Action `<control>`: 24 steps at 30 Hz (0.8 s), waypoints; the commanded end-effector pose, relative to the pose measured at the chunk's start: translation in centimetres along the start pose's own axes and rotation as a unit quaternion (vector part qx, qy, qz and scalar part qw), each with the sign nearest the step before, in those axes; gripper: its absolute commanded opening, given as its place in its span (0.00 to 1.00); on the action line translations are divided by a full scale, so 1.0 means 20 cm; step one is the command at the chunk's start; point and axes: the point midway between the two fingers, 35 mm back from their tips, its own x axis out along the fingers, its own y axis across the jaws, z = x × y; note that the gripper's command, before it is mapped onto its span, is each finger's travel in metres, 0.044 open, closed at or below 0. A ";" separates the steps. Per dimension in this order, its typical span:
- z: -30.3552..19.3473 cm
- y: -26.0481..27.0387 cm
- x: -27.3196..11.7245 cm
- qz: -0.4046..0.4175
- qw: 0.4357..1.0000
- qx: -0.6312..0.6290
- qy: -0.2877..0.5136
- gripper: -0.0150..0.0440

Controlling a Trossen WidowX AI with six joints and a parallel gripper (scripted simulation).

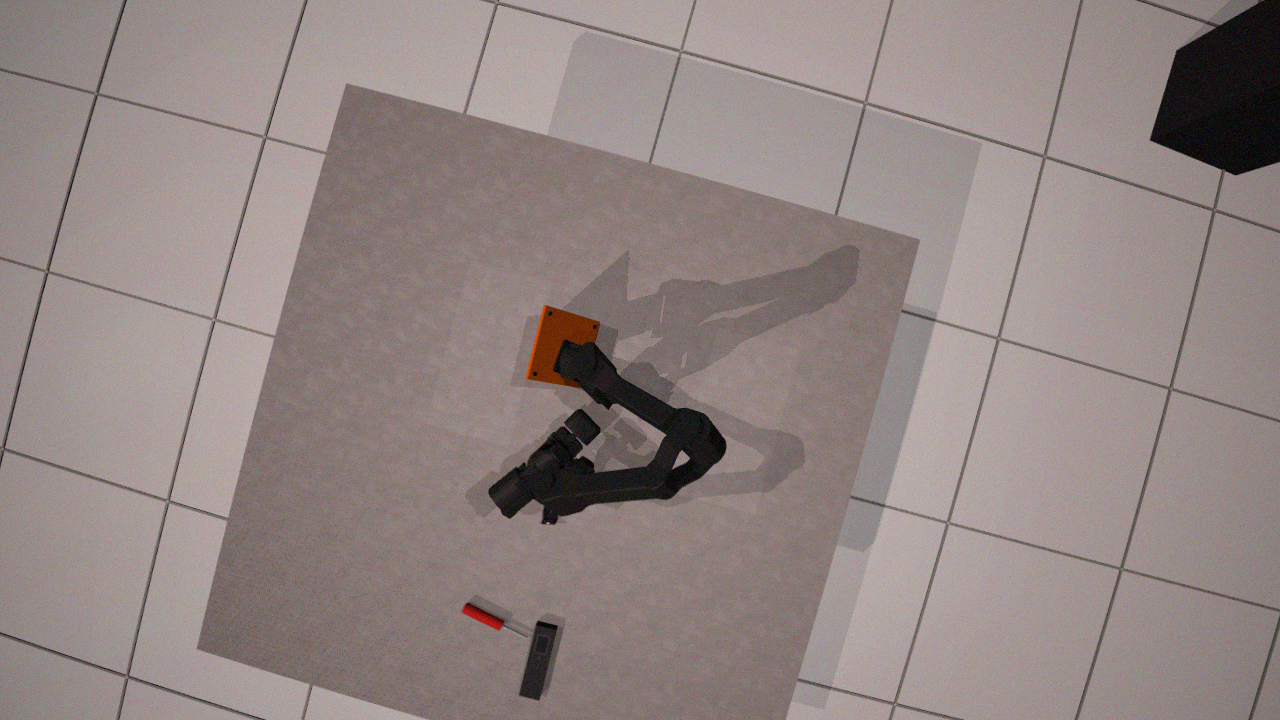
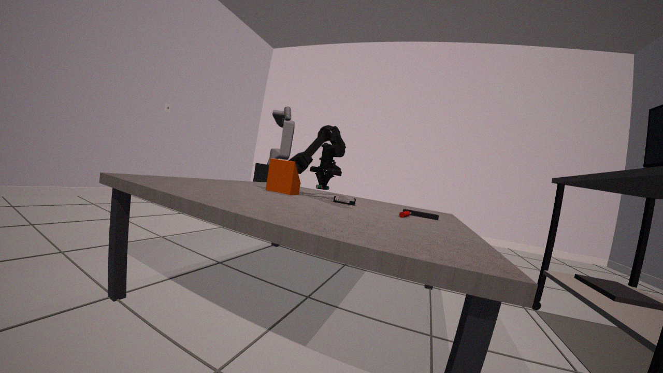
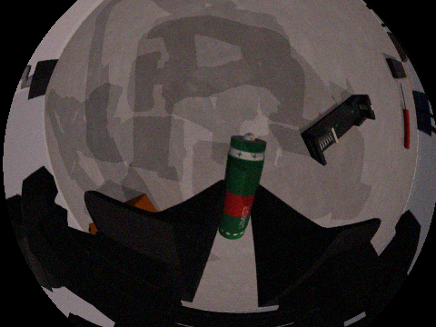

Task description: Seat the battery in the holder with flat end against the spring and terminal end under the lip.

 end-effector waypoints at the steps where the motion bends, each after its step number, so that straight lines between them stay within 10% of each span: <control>1: 0.04 -0.08 -0.04 -0.003 0.999 0.047 0.003 0.36; 24: 0.32 -0.53 -0.15 -0.007 0.914 0.405 0.001 0.36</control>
